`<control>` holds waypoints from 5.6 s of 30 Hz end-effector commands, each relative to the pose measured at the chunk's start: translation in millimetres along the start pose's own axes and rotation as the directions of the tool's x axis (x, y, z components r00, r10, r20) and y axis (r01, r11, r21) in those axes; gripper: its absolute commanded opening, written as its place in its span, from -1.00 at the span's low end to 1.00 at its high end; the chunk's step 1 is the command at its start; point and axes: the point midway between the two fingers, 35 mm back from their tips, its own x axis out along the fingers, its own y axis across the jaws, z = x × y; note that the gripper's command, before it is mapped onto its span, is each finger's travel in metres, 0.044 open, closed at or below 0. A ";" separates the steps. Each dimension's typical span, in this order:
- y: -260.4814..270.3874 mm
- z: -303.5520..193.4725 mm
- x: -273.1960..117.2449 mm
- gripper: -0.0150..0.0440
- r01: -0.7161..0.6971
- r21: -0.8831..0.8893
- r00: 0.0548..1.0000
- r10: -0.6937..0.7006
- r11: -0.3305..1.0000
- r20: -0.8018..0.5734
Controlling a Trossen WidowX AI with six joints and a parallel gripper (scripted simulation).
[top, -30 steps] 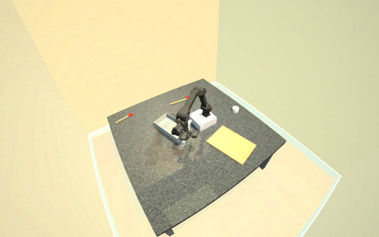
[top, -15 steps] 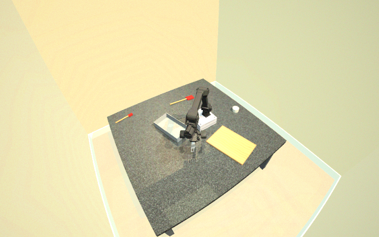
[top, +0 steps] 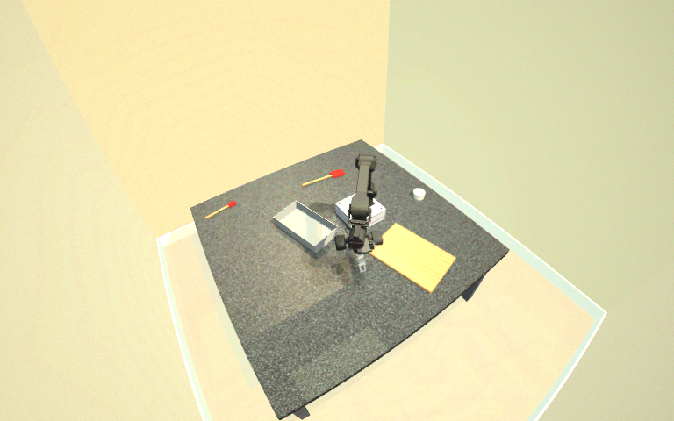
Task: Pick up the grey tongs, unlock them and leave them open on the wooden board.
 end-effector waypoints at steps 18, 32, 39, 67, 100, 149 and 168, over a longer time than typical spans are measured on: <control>137.8 9.1 -5.5 -1.00 -0.003 -0.348 1.000 0.010 0.938 0.018; 223.3 -12.2 -6.5 -1.00 -0.009 -0.552 1.000 0.020 0.834 0.015; 262.0 -29.6 -6.9 -1.00 -0.010 -0.639 1.000 0.023 0.769 0.013; 265.2 -21.6 -20.3 -1.00 -0.052 -0.601 0.926 0.264 0.797 0.270; 249.8 -38.8 -68.1 -1.00 -0.050 -0.626 0.496 0.563 0.778 0.661; 243.1 -56.1 -81.9 -1.00 -0.009 -0.647 0.332 0.612 0.763 0.717; 251.6 -35.9 -65.1 -1.00 -0.054 -0.624 0.528 0.552 0.780 0.645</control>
